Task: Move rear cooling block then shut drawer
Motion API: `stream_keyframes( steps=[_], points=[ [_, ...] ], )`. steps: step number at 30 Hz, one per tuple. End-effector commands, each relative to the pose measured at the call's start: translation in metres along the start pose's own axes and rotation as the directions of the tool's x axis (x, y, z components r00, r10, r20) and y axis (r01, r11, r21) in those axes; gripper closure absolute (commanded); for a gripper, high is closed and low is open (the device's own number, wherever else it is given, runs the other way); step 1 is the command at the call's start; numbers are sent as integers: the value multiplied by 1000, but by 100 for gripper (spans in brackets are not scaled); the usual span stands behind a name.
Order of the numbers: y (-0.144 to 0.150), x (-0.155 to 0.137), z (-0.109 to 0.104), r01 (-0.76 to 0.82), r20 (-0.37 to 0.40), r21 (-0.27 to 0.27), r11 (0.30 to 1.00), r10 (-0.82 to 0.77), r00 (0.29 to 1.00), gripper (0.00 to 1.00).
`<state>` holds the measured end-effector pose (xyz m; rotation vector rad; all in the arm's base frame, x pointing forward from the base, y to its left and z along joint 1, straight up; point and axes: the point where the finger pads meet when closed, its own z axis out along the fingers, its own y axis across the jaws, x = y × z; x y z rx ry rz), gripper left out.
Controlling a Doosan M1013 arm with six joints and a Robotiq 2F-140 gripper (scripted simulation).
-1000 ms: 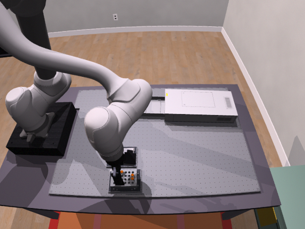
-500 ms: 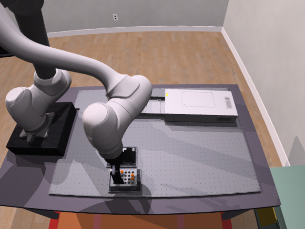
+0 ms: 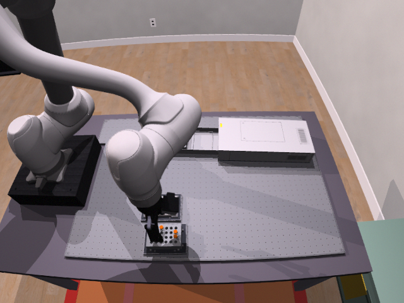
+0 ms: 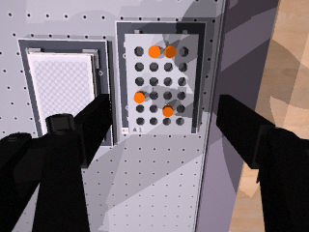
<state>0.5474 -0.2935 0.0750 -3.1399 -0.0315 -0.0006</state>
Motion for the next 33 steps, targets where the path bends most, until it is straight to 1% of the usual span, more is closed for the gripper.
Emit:
stream_keyframes(
  steps=[1, 10, 11, 15, 17, 21, 26, 32, 33],
  points=[
    [0, 0, -3, 0, -1, 0, 1000, 0, 1000, 34],
    [0, 0, -13, 0, -1, 0, 1000, 0, 1000, 34],
    [-4, -1, -13, 27, -1, 0, 1000, -27, 1000, 90],
    [-19, -5, -13, 133, -1, 0, 991, -133, 991, 90],
    [-19, -5, -13, 133, -1, 0, 991, -133, 991, 90],
    [-35, -9, -12, 238, -1, 0, 971, -238, 971, 90],
    [-54, -14, -12, 365, -1, 0, 931, -365, 931, 90],
    [-77, -20, -11, 508, -1, 0, 861, -508, 861, 90],
    [-77, -20, -11, 508, -1, 0, 861, -508, 861, 90]
  ],
)
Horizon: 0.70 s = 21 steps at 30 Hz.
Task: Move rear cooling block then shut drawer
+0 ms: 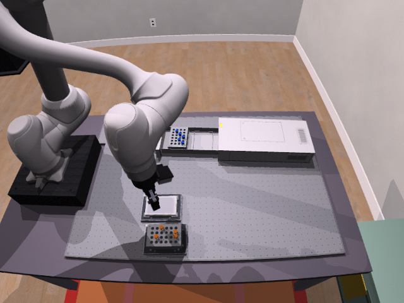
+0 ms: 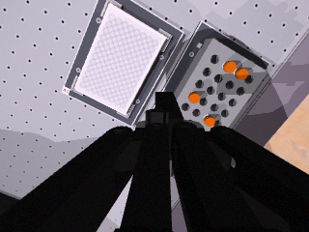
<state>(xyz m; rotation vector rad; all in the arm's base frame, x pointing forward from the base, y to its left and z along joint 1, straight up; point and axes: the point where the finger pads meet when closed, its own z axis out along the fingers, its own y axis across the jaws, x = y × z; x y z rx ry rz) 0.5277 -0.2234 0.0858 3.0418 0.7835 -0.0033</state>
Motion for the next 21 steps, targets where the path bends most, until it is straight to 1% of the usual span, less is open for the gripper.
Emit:
stream_keyframes(
  steps=[1, 9, 16, 18, 21],
  points=[
    [-7, 2, 0, 49, -4, 0, 999, -49, 999, 90],
    [-38, 9, 0, 259, -4, 0, 966, -259, 966, 90],
    [-65, 16, 1, 434, -4, -1, 901, -434, 901, 90],
    [-65, 16, 1, 434, -4, -1, 901, -434, 901, 90],
    [-77, 19, 1, 505, -4, -1, 863, -505, 863, 90]
  ],
)
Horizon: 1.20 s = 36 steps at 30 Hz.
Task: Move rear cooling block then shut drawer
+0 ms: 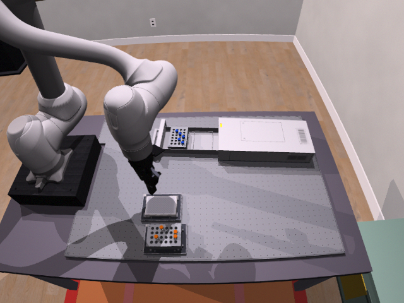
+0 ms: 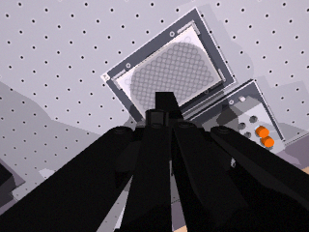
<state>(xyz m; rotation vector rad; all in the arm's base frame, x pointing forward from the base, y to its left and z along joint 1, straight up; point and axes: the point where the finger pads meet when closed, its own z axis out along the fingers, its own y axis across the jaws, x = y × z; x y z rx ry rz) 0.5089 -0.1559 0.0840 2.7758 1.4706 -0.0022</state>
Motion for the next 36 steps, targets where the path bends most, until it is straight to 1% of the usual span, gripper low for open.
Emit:
stream_keyframes(
  steps=[1, 6, 12, 14, 20, 29, 31, 36],
  points=[
    [-10, 9, 0, 85, -3, -1, 996, -85, 996, 90],
    [-25, 22, 0, 217, -3, -1, 976, -217, 976, 90],
    [-43, 37, 1, 370, -3, -2, 929, -370, 929, 90],
    [-43, 37, 1, 370, -3, -2, 929, -370, 929, 90],
    [-61, 53, 2, 513, -3, -2, 859, -513, 859, 90],
    [-89, 76, 3, 513, -3, -2, 859, -513, 859, 90],
    [-89, 76, 3, 513, -3, -2, 859, -513, 859, 90],
    [-104, 89, 3, 513, -3, -2, 859, -513, 859, 90]
  ],
)
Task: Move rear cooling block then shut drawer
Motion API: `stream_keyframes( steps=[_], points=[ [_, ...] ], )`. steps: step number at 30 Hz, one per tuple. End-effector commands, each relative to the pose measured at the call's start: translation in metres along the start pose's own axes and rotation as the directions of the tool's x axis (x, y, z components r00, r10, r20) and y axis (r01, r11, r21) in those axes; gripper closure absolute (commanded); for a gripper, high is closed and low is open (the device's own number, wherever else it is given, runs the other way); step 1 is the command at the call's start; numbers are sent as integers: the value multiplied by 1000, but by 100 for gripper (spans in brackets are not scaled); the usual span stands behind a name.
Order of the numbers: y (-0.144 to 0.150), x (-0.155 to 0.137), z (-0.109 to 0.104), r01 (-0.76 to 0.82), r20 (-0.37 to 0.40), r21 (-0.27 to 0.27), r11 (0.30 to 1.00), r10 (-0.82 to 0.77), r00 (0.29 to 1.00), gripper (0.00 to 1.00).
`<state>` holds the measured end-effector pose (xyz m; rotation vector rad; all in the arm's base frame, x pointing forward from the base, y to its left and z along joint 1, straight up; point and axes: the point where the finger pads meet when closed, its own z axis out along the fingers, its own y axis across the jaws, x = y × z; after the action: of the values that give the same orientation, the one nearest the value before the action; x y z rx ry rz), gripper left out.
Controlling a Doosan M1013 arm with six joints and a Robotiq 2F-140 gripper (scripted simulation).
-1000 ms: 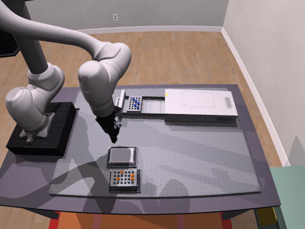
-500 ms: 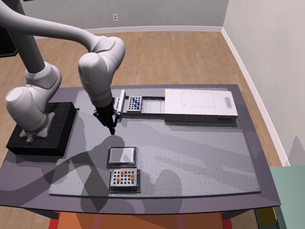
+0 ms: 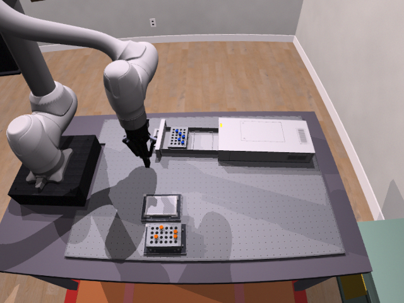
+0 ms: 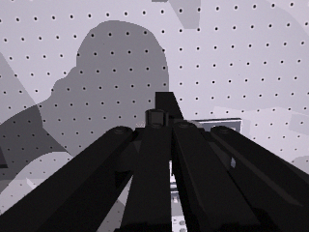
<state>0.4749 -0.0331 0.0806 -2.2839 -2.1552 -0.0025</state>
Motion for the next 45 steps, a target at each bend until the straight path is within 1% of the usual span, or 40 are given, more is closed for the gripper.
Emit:
stream_keyframes(
  steps=[1, 10, 12, 27, 29, 44, 45],
  points=[
    [-4, 13, 0, 0, 0, -1, 1000, 0, 1000, 90],
    [-16, 47, 1, 0, 0, -1, 1000, 0, 1000, 90],
    [-16, 47, 1, 0, 0, -1, 1000, 0, 1000, 90],
    [-35, 104, 3, 0, 0, -1, 1000, 0, 1000, 90],
    [-35, 104, 3, 0, 0, -1, 1000, 0, 1000, 90],
    [-54, 161, 4, 0, 0, -1, 1000, 0, 1000, 90],
    [-54, 161, 4, 0, 0, -1, 1000, 0, 1000, 90]
  ],
)
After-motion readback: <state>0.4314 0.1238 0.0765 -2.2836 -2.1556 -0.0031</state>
